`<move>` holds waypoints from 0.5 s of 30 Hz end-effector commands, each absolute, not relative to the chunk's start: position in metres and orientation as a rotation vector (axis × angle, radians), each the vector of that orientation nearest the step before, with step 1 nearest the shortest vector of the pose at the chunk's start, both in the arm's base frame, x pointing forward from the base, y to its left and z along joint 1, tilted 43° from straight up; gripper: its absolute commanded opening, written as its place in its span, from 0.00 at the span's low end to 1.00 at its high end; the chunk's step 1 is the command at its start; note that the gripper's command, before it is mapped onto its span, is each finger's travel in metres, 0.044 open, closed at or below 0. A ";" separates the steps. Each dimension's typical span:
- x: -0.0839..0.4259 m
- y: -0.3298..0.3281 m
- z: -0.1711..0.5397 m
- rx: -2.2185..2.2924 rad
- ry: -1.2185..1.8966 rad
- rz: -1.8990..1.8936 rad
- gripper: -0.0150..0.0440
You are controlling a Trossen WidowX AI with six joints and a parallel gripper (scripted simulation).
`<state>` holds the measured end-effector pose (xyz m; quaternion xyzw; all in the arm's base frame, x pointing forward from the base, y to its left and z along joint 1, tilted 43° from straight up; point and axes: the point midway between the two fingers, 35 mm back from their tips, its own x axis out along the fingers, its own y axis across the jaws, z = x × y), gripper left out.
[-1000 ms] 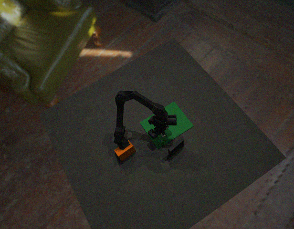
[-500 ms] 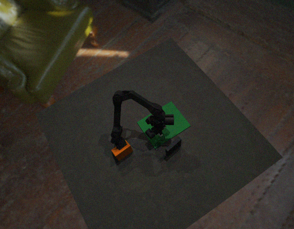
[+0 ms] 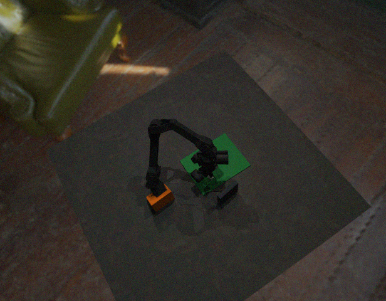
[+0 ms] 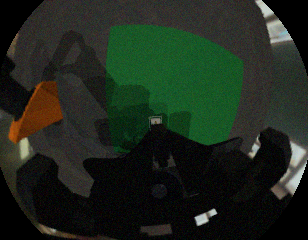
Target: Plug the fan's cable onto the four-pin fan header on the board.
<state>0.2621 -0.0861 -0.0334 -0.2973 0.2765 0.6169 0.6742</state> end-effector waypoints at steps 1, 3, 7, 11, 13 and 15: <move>0.262 -0.085 -0.034 -0.663 0.622 1.384 0.25; 0.262 -0.085 -0.034 -0.663 0.622 1.384 0.25; 0.262 -0.084 -0.035 -0.663 0.622 1.384 0.25; 0.262 -0.083 -0.036 -0.663 0.622 1.383 0.25; 0.262 -0.083 -0.036 -0.663 0.622 1.383 0.25; 0.262 -0.083 -0.036 -0.663 0.622 1.383 0.25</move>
